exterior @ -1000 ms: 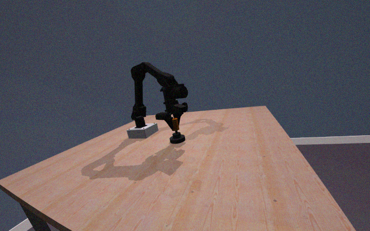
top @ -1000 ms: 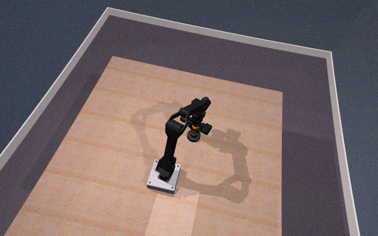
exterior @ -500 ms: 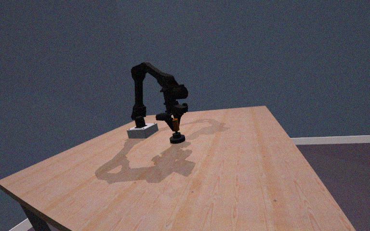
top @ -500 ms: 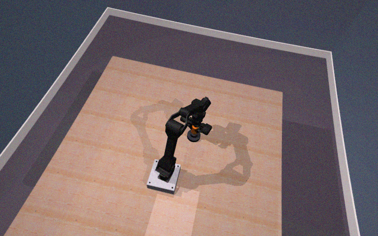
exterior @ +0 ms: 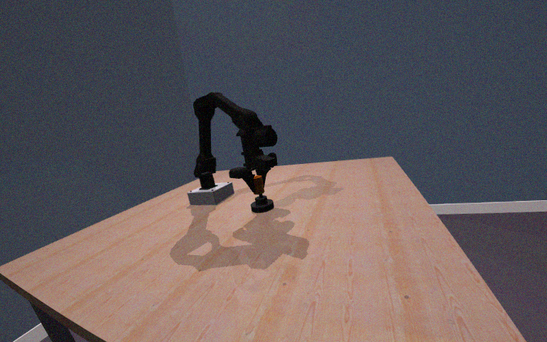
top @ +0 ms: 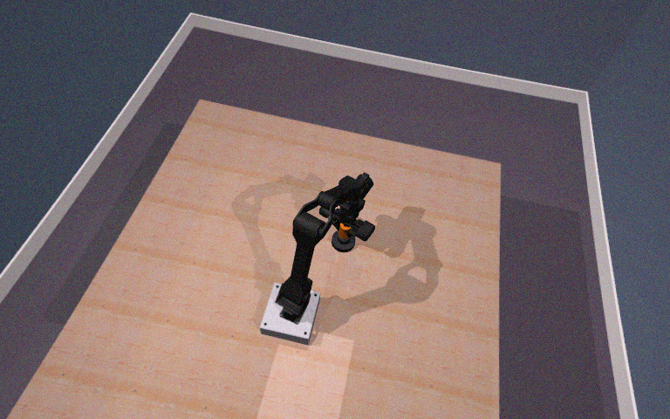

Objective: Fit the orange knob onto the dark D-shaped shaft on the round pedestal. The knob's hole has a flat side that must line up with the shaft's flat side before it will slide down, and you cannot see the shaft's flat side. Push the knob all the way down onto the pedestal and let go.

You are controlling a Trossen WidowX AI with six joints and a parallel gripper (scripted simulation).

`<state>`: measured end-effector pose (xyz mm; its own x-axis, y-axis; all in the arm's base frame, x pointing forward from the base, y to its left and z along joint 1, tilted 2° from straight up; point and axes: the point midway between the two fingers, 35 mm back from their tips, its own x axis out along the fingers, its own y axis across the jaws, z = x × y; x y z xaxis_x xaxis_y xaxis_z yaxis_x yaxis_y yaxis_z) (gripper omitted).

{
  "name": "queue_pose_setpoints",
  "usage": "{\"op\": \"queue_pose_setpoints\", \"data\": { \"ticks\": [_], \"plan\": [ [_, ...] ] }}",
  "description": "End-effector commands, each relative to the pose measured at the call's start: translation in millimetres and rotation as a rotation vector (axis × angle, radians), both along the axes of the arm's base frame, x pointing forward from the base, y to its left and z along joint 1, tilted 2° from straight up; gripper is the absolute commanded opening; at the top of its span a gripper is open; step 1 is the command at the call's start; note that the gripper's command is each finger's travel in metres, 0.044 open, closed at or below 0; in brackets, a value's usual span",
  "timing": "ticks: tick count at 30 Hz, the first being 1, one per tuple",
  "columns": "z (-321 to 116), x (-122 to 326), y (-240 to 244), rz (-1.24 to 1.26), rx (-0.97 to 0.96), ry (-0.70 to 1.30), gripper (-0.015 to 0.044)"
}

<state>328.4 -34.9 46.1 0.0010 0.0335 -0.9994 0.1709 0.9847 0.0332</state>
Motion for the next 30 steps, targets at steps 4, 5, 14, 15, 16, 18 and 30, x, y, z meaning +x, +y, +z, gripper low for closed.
{"op": "queue_pose_setpoints", "data": {
  "ticks": [4, 5, 14, 15, 16, 18, 30],
  "plan": [
    [5.3, 0.0, -0.8, -0.177, -0.005, -0.001, 0.0000],
    [5.2, 0.1, -0.7, -0.177, -0.005, -0.001, 0.0000],
    [4.3, 4.1, -0.7, -0.177, -0.005, -0.002, 0.0000],
    [3.8, 4.9, -0.8, -0.177, -0.005, -0.002, 0.0000],
    [3.1, 5.7, -0.9, -0.177, -0.005, -0.002, 0.0000],
    [2.0, 6.0, -1.0, -0.177, -0.005, -0.002, 0.0000],
    [-0.8, 4.9, -1.0, -0.177, -0.005, -0.002, 0.0000]
  ]
}}
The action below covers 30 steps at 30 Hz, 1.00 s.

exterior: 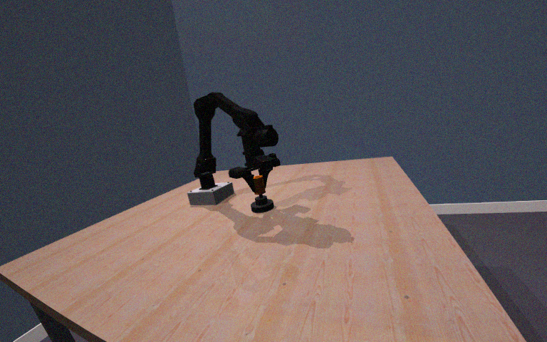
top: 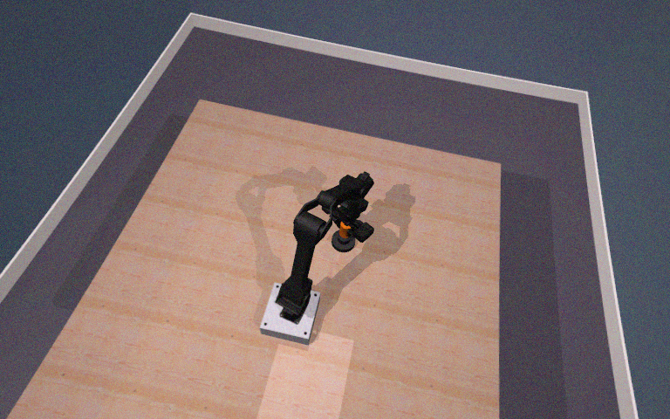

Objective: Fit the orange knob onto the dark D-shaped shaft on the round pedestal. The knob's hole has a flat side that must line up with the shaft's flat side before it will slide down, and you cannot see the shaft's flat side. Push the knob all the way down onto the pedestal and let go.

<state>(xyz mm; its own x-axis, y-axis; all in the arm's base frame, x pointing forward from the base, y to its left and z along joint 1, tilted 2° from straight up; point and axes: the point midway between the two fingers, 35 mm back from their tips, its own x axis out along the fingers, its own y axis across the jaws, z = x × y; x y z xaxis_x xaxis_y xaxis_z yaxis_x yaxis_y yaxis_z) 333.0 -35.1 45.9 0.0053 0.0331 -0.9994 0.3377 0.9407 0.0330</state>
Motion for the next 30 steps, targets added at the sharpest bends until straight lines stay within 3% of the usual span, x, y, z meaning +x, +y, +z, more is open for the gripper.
{"op": "queue_pose_setpoints", "data": {
  "ticks": [1, 15, 22, 30],
  "plan": [
    [-0.6, -0.1, -0.8, -0.005, -0.005, -0.003, 0.0000],
    [3.5, -4.0, -0.5, -0.005, -0.005, -0.002, 0.0000],
    [5.4, -4.1, -0.1, -0.204, -0.004, 0.004, 0.0000],
    [5.2, -2.3, 0.0, -0.214, -0.004, 0.004, 0.0000]
  ]
}}
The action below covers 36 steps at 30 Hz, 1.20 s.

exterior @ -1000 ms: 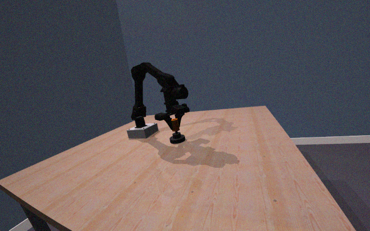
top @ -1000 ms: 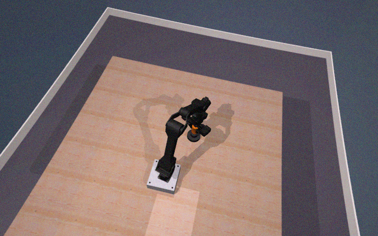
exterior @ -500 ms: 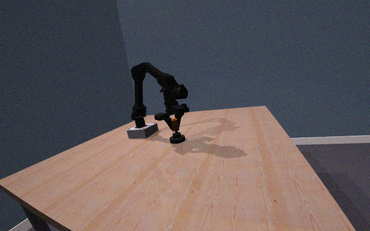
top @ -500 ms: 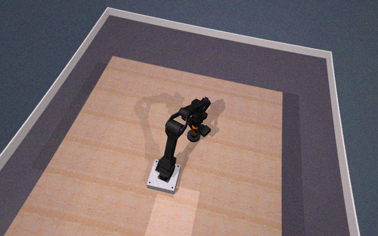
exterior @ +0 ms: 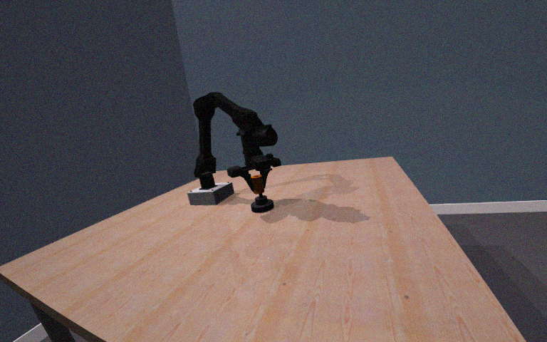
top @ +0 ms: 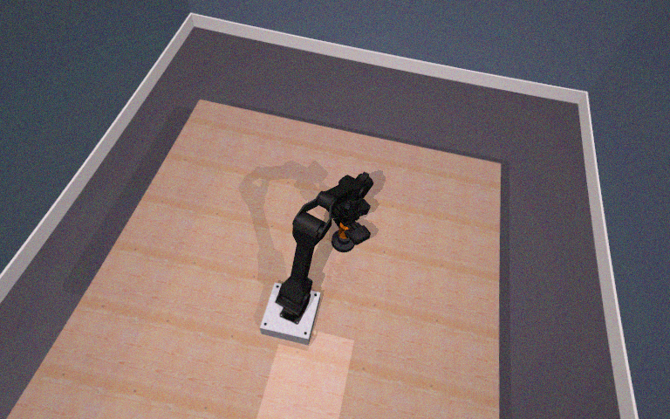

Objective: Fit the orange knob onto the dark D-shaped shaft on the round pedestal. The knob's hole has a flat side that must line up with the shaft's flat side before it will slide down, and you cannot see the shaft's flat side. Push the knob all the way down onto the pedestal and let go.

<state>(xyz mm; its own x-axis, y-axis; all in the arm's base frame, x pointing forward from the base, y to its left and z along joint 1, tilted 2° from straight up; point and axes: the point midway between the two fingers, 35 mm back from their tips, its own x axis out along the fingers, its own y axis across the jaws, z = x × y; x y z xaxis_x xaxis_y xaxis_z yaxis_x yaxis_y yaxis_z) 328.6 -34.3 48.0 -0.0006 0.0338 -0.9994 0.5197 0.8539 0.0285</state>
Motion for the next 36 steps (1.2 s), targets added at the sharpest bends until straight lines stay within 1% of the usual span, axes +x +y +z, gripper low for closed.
{"op": "queue_pose_setpoints", "data": {
  "ticks": [1, 18, 32, 36],
  "plan": [
    [3.1, 2.7, -0.9, -0.012, -0.006, -0.008, 0.0000],
    [-3.0, 3.0, -1.3, -0.012, -0.006, -0.008, 0.0000],
    [1.4, -0.6, -0.5, -0.012, -0.006, -0.008, 0.0000],
    [2.2, -0.4, -0.6, -0.098, -0.005, -0.005, 0.0000]
  ]
}}
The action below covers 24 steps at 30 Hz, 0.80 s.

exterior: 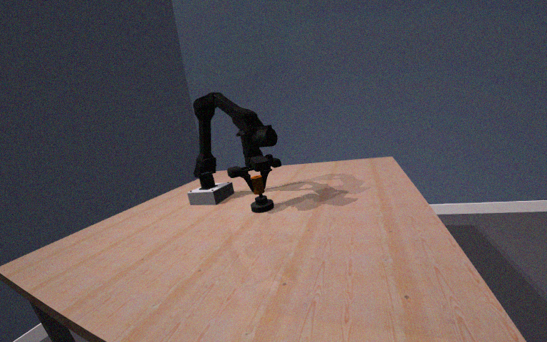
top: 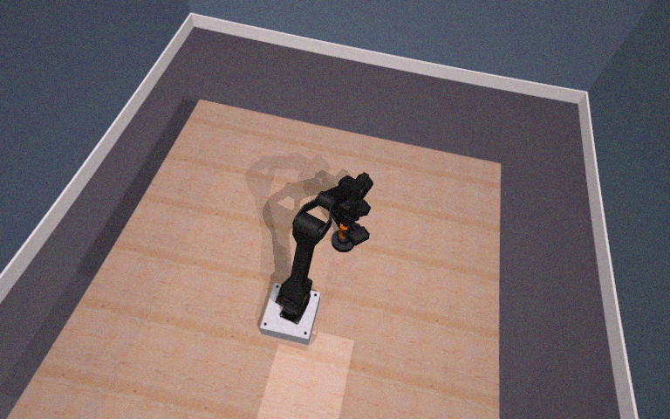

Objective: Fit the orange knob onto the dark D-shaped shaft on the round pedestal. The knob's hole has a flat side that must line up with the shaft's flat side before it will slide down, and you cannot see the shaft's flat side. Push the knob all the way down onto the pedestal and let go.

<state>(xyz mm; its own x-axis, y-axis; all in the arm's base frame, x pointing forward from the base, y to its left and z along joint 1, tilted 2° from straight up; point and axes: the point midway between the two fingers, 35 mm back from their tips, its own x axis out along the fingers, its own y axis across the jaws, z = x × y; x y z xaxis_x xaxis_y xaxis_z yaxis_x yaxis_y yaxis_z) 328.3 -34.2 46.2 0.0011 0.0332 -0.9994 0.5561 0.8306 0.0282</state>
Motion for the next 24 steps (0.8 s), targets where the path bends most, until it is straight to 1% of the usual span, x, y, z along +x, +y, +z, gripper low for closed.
{"op": "queue_pose_setpoints", "data": {
  "ticks": [1, 4, 24],
  "plan": [
    [4.3, 0.0, -0.6, -0.094, -0.005, -0.004, 0.0000],
    [5.2, 0.2, -0.6, -0.178, -0.004, -0.001, 0.0000],
    [-0.8, 5.3, -1.3, -0.178, -0.004, -0.002, 0.0000]
  ]
}}
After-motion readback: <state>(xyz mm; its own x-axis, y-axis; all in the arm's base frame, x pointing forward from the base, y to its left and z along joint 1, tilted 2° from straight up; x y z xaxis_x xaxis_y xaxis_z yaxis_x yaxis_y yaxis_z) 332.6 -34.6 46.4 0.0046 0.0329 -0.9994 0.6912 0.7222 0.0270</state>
